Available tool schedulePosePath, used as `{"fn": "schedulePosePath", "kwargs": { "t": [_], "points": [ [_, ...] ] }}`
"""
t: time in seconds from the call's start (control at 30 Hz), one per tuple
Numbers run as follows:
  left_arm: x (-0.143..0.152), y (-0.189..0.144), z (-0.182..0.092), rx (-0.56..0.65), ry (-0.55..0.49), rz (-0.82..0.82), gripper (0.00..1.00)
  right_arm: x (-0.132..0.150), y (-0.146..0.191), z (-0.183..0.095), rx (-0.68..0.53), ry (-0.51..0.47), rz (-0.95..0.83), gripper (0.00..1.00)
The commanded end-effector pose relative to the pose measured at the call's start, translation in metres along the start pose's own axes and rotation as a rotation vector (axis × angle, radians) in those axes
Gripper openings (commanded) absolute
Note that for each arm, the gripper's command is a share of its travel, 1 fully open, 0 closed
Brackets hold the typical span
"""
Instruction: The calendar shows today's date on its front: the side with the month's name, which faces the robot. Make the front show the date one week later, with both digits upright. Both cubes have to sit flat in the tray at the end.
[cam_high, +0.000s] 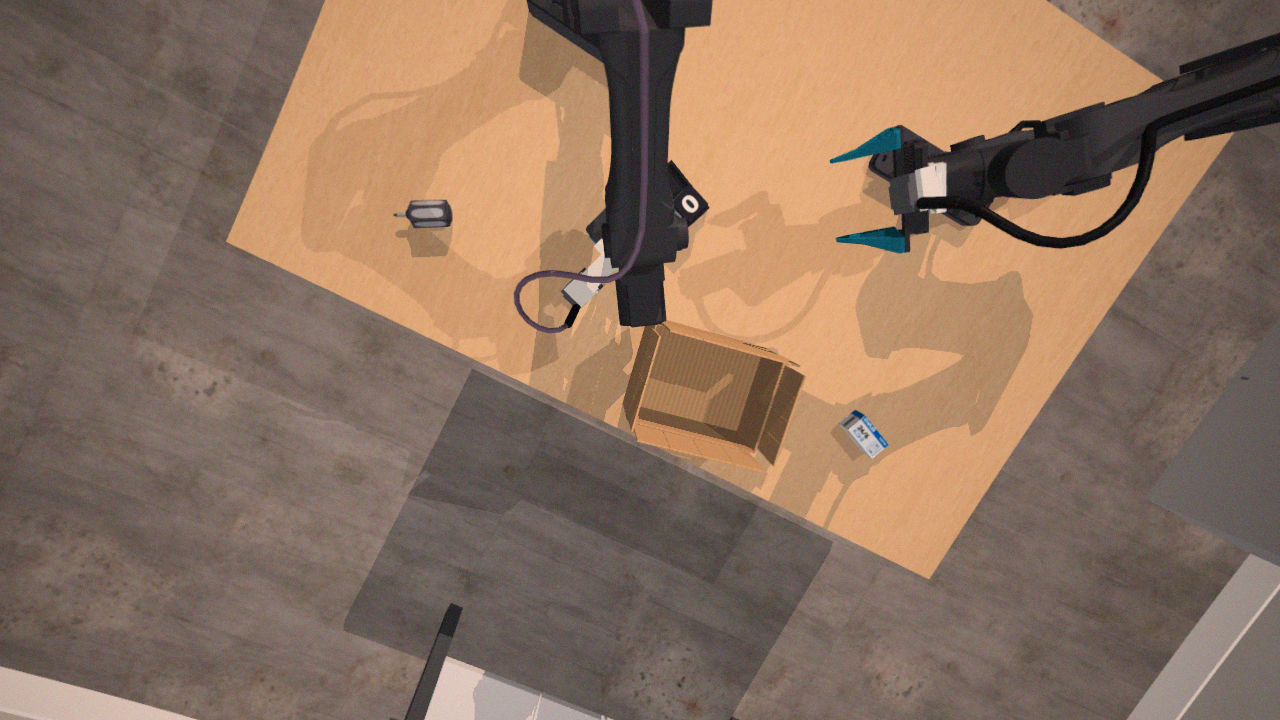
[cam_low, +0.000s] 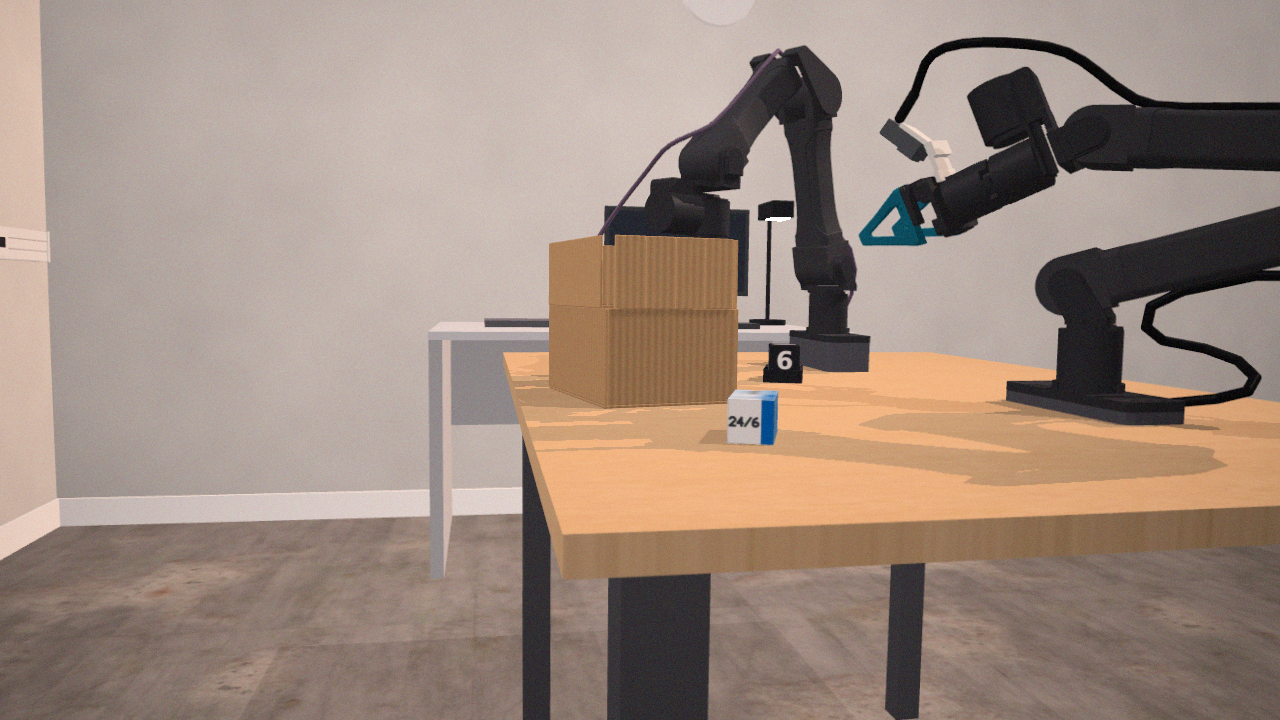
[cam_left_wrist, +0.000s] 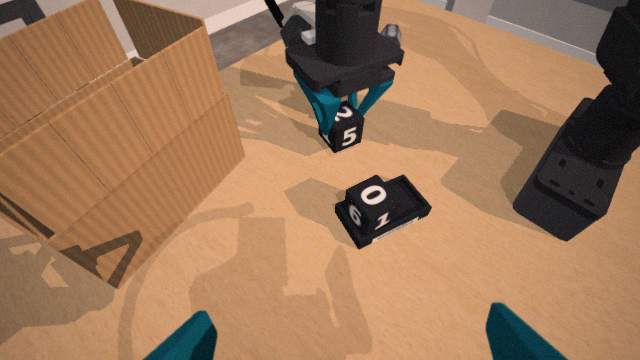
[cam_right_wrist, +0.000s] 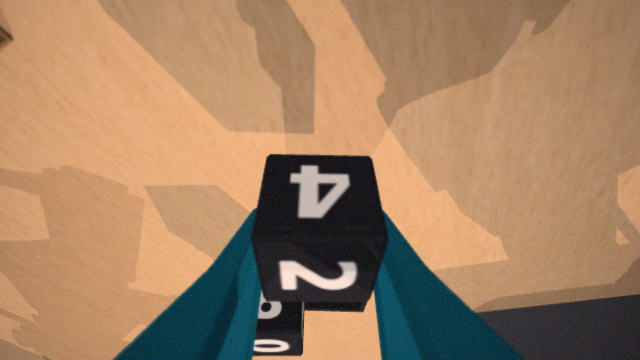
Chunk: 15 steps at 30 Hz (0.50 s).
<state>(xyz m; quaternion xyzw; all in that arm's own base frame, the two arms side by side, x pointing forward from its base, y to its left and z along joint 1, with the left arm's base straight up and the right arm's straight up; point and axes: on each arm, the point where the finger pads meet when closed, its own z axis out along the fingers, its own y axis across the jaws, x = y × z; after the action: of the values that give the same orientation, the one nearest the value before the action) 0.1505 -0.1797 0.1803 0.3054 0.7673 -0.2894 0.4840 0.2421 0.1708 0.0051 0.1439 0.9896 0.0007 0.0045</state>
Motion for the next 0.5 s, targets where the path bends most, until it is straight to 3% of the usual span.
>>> {"fn": "schedulePosePath", "kwargs": {
  "t": [0.0, 0.37, 0.47],
  "points": [
    [-0.006, 0.000, 0.000, 0.001, -0.018, 0.003, 1.00, -0.002, 0.006, -0.002, 0.012, -0.004, 0.166, 0.35],
    [-0.006, 0.000, 0.000, 0.001, -0.018, 0.003, 1.00, -0.001, 0.007, -0.002, 0.014, -0.003, 0.199, 0.35],
    [-0.006, 0.000, 0.000, 0.001, -0.018, 0.003, 1.00, -0.014, 0.010, 0.000, -0.006, -0.016, 0.170, 0.35]
  ]
}}
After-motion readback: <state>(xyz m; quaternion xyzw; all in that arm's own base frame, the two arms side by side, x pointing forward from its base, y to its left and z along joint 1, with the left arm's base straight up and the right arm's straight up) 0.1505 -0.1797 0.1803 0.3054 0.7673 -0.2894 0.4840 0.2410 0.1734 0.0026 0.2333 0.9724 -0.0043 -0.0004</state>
